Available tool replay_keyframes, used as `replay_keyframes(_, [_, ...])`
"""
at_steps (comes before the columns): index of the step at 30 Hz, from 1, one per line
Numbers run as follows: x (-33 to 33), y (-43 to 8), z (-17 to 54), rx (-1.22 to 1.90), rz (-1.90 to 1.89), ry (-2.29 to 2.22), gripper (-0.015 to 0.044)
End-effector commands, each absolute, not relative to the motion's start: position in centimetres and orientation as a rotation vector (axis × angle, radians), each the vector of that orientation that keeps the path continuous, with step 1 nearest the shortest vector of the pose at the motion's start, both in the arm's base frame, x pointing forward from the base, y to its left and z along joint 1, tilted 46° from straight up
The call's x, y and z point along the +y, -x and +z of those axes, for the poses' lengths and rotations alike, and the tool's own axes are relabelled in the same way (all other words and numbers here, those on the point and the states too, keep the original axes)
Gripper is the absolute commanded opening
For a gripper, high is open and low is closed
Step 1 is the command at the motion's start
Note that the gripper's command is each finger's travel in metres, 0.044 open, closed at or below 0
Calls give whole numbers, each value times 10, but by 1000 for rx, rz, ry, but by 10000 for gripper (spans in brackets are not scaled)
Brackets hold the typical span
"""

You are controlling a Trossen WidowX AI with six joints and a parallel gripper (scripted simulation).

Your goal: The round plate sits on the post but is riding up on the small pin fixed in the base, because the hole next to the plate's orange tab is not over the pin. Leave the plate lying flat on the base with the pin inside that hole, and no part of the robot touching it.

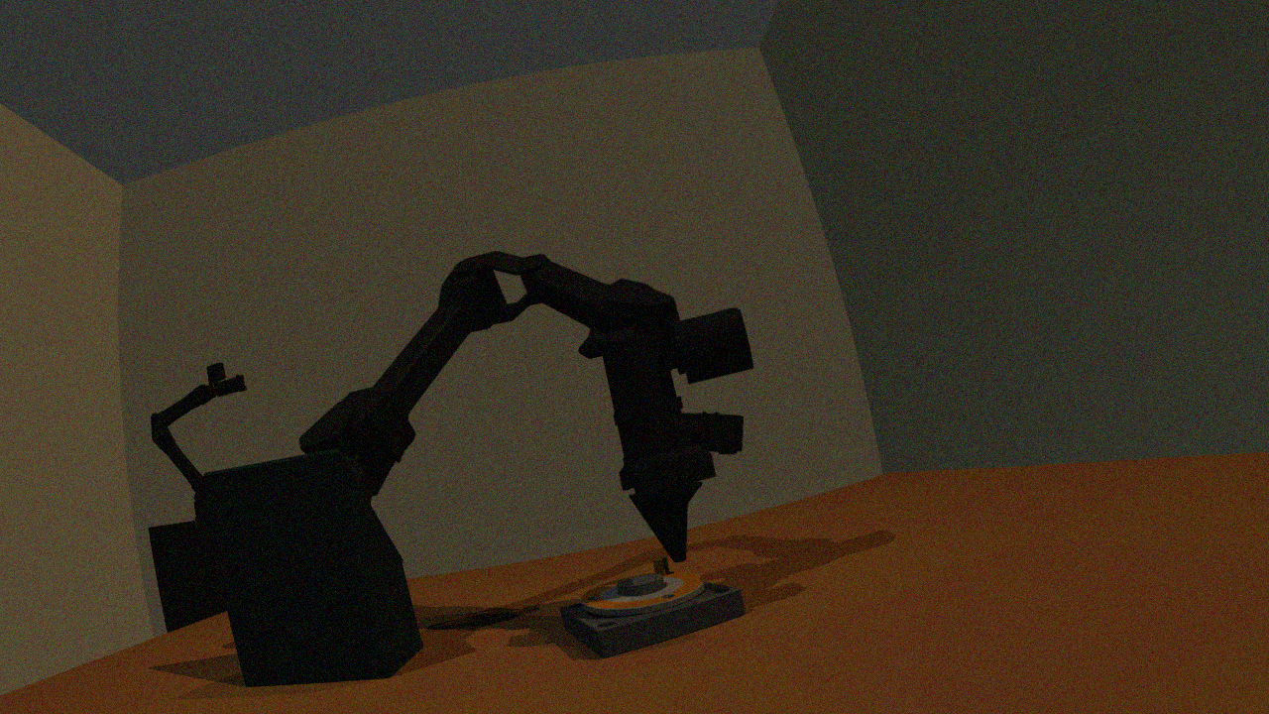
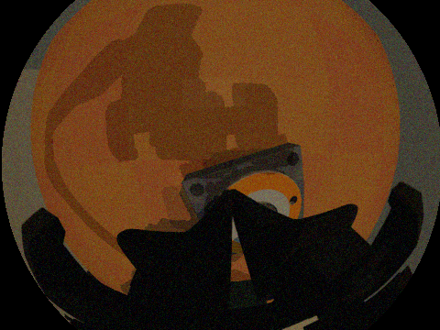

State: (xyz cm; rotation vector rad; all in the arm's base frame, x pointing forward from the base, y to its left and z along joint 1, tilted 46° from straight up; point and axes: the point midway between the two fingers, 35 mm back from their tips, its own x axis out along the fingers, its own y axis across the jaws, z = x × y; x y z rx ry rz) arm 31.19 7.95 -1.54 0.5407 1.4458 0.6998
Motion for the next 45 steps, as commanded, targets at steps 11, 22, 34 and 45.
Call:
replay_keyframes(11, [89, -295, -8, 1453, 702, -551, 0])
replay_keyframes(22, [91, -283, -5, 1453, 702, -552, 0])
replay_keyframes(34, [91, -274, -4, 1454, 701, -552, 0])
replay_keyframes(45, [90, -269, -4, 1454, 701, -552, 0])
